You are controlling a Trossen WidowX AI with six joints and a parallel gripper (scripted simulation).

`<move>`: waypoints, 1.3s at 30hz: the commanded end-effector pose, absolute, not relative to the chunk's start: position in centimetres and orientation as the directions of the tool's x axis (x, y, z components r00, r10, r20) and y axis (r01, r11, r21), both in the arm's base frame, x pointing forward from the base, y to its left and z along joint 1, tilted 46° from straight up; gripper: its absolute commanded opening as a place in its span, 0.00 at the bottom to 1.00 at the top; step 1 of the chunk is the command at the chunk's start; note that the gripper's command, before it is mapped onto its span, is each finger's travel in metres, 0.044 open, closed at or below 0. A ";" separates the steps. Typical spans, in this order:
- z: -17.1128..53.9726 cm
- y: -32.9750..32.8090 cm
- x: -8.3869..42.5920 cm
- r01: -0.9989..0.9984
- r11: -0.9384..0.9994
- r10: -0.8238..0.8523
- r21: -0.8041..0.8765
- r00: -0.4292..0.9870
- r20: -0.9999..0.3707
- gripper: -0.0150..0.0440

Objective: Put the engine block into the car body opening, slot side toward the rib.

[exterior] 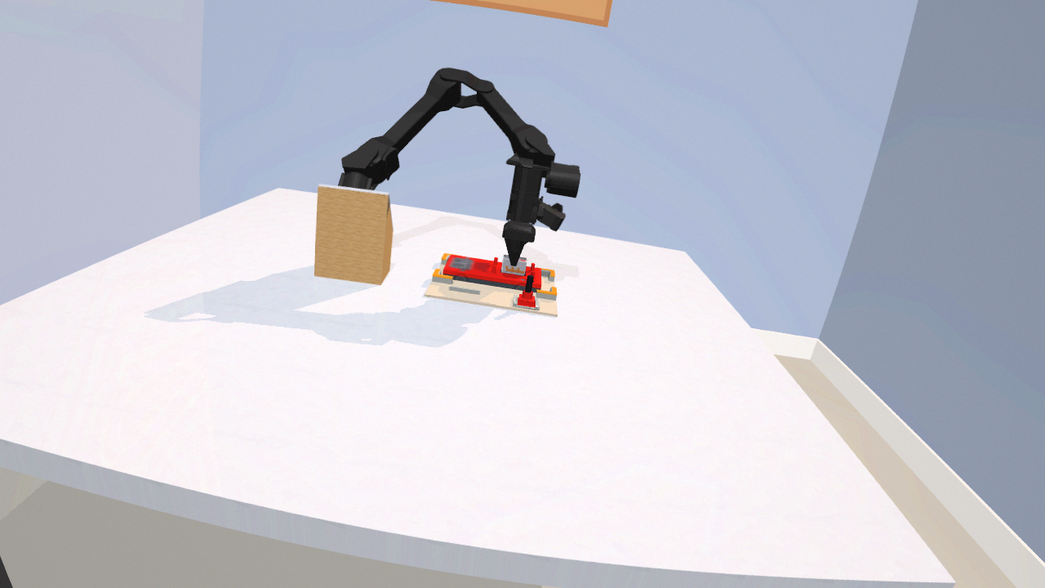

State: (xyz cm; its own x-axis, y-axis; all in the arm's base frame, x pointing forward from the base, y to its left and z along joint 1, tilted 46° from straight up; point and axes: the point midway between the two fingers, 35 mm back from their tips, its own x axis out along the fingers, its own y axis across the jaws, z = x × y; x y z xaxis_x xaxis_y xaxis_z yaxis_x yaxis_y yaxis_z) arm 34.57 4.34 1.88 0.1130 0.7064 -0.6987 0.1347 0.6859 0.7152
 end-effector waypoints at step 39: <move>2.4 3.8 34.5 0.139 0.684 0.708 0.716 0.114 -0.697 1.00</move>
